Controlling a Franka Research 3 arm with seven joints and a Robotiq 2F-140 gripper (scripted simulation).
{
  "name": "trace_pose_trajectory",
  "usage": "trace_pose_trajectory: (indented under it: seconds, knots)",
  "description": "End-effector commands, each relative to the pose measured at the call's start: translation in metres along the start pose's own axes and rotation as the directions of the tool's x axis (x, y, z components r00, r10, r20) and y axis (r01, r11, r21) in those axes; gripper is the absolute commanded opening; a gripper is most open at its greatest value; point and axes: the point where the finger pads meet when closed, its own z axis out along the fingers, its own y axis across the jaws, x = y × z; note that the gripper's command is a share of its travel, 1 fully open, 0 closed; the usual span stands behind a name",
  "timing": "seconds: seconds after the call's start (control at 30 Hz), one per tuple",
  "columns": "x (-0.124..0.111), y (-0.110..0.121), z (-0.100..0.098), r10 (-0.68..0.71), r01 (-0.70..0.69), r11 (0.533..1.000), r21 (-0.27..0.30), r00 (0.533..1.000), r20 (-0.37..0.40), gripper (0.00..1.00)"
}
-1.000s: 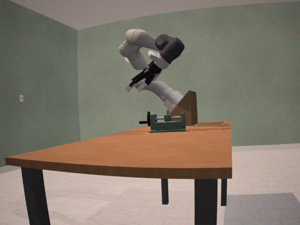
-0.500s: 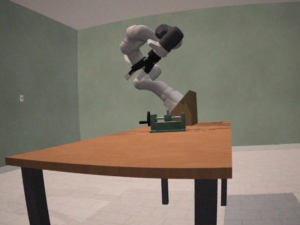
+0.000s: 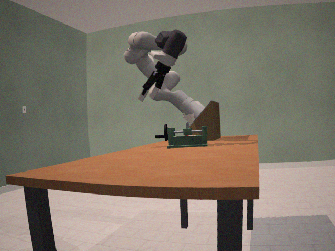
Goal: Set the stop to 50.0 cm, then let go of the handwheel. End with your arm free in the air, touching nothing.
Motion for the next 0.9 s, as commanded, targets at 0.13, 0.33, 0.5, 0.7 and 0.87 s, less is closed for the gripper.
trace_pose_trajectory:
  seconds: [0.13, 0.33, 0.5, 0.7, 0.87]
  knots:
    - [-0.037, -0.010, 0.005, -0.117, 0.099, 0.991, 0.093, 0.970, 0.212, 1.00]
    - [-0.055, -0.005, 0.008, -0.162, 0.108, 0.981, 0.161, 0.912, 0.376, 1.00]
    - [-0.060, -0.003, 0.007, -0.177, 0.101, 0.976, 0.191, 0.882, 0.436, 1.00]
    - [-0.066, 0.000, 0.004, -0.194, 0.083, 0.969, 0.233, 0.838, 0.510, 1.00]
    - [-0.067, 0.001, 0.003, -0.199, 0.073, 0.966, 0.248, 0.821, 0.535, 1.00]
